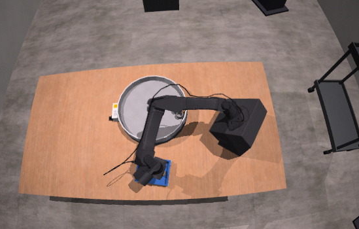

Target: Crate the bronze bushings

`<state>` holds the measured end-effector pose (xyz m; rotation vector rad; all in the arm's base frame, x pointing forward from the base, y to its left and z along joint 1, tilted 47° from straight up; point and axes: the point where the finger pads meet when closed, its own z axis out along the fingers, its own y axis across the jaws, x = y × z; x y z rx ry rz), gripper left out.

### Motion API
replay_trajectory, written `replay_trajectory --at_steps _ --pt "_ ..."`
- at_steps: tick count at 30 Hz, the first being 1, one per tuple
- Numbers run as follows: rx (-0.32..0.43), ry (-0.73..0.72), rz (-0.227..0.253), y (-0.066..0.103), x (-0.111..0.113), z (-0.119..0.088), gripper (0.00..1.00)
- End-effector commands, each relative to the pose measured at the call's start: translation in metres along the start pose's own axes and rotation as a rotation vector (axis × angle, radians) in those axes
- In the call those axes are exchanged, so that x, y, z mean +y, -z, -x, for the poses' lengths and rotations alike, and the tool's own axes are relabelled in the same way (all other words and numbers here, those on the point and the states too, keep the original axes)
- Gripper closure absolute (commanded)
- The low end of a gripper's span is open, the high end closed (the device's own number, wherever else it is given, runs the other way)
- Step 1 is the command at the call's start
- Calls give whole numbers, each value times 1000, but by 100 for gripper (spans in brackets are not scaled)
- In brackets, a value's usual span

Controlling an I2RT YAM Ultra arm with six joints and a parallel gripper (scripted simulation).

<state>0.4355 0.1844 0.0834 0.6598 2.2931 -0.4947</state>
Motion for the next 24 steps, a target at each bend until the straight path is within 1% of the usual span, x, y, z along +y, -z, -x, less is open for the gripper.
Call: replay_trajectory --at_steps 1,2,5,8,11,13,15,20,24 --pt "-24 -9 41 14 -8 7 85" --pt "-21 -17 32 10 -16 9 85" --pt "-14 -18 35 9 -40 9 85" --pt "-10 -18 36 6 -70 7 85" --pt "-11 -18 36 4 -109 8 85" --pt "-11 -18 35 2 -140 10 85" --pt "-11 -18 35 2 -140 10 85" --pt "-13 -18 34 -3 -215 11 85" --pt "-15 -18 32 -5 -266 12 85"
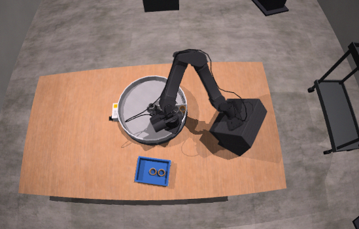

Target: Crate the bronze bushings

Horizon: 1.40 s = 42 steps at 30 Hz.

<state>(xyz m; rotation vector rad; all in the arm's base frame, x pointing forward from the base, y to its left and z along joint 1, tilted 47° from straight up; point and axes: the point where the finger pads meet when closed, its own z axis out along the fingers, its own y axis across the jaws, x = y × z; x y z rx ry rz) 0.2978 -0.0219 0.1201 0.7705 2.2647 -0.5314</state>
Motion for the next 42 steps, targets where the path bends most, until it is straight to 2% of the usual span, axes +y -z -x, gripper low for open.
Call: replay_trajectory --at_steps 1,6,8,14,16,42 --pt "-25 51 94 2 -26 10 85" --pt "-27 51 93 -2 -64 13 85" --pt "-27 51 93 -2 -64 13 85" --pt "-32 52 92 -3 -82 15 85" --pt "-52 40 100 1 -82 24 85" --pt "-45 50 99 0 -80 22 85"
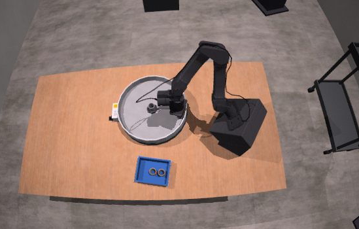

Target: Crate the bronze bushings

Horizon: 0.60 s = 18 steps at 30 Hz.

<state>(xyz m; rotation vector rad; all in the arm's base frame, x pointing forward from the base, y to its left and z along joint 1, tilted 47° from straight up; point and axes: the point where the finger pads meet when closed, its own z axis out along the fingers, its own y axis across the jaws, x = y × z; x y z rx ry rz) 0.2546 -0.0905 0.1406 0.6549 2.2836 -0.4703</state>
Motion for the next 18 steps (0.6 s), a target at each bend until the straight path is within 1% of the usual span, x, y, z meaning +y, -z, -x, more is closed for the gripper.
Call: replay_trajectory --at_steps 1,11,17,18 --pt "-27 -10 17 3 2 7 85" --pt "-27 -10 17 3 2 7 85" --pt "-32 -19 16 4 1 12 85" --pt "-37 -14 23 6 3 13 85"
